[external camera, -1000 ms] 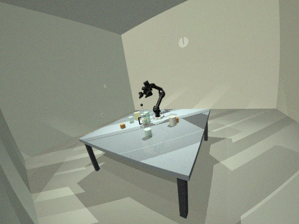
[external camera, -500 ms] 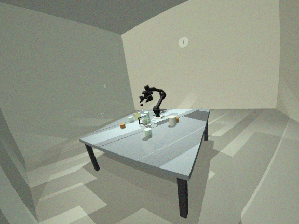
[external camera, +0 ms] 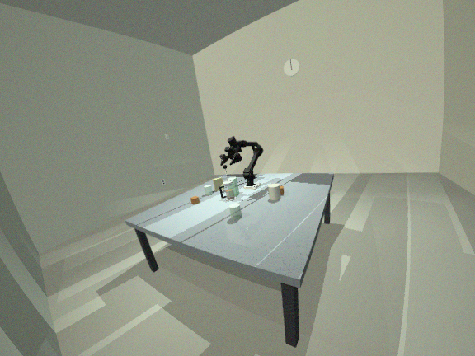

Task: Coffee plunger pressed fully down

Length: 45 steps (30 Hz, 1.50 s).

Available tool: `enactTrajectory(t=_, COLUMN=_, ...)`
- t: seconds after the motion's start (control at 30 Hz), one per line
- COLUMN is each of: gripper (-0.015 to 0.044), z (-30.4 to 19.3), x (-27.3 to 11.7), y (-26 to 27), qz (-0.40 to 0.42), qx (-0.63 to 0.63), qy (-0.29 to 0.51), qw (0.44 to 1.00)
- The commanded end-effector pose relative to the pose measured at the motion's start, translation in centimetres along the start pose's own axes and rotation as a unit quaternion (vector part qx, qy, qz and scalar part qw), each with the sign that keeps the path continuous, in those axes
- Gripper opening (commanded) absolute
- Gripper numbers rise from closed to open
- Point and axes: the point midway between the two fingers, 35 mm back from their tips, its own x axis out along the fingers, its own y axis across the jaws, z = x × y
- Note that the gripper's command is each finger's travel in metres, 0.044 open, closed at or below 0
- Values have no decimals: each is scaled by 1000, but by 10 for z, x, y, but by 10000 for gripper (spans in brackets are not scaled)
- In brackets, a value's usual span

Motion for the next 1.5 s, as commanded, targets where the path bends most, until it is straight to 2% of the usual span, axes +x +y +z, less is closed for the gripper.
enactTrajectory(t=0.0, gripper=440, z=-2, x=9, y=0, qz=-2, qx=2, qy=2, qw=1000)
enactTrajectory(t=0.2, gripper=440, z=-2, x=16, y=0, qz=-2, qx=2, qy=2, qw=1000)
enactTrajectory(t=0.6, gripper=125, z=-2, x=16, y=0, qz=-2, qx=2, qy=2, qw=1000)
enactTrajectory(t=1.47, gripper=124, z=-18, x=28, y=0, qz=-2, qx=2, qy=2, qw=1000)
